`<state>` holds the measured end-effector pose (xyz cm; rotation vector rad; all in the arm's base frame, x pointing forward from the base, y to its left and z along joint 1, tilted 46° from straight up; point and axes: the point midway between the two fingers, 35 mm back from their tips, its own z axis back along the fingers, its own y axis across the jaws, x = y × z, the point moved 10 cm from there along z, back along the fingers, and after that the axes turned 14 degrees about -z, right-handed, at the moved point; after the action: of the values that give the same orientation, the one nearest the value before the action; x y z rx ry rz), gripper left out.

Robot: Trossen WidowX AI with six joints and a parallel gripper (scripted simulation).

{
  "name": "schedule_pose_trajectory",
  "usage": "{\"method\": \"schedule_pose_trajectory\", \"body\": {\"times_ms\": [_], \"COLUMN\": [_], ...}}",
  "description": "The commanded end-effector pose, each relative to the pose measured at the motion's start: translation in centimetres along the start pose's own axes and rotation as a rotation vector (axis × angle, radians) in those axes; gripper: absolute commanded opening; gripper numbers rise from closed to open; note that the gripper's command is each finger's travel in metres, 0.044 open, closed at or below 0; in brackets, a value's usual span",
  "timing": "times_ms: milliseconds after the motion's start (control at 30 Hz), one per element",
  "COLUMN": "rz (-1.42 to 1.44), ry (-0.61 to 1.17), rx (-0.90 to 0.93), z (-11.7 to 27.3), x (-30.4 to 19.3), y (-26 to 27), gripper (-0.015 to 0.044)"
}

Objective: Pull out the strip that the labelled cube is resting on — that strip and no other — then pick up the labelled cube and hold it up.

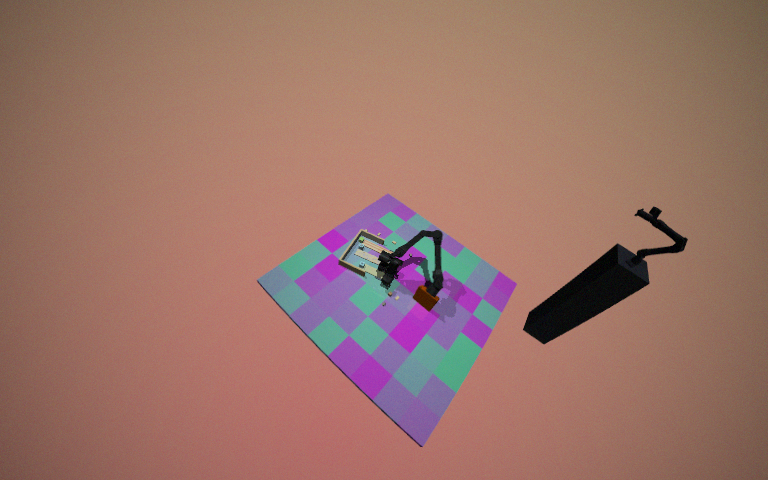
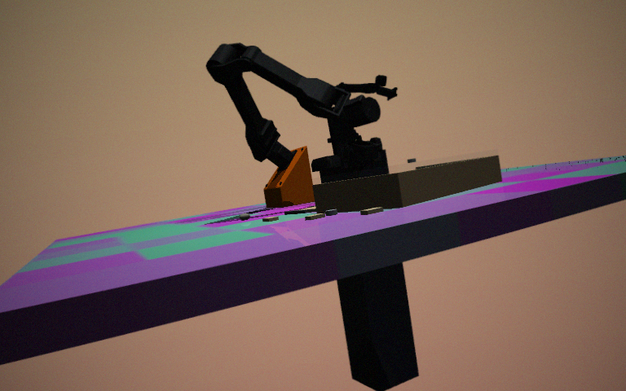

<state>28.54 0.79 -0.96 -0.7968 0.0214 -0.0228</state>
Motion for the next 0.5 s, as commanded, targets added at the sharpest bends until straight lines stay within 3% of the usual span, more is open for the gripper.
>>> {"method": "schedule_pose_trajectory", "body": {"times_ms": [0,467], "rz": [0.01,0.011], "ry": [0.032,0.032], "rx": [-0.008,-0.008], "z": [-0.7,-0.7], "x": [-1.3,-3.1], "y": [-0.1,-0.5], "gripper": [0.0,0.0]}}
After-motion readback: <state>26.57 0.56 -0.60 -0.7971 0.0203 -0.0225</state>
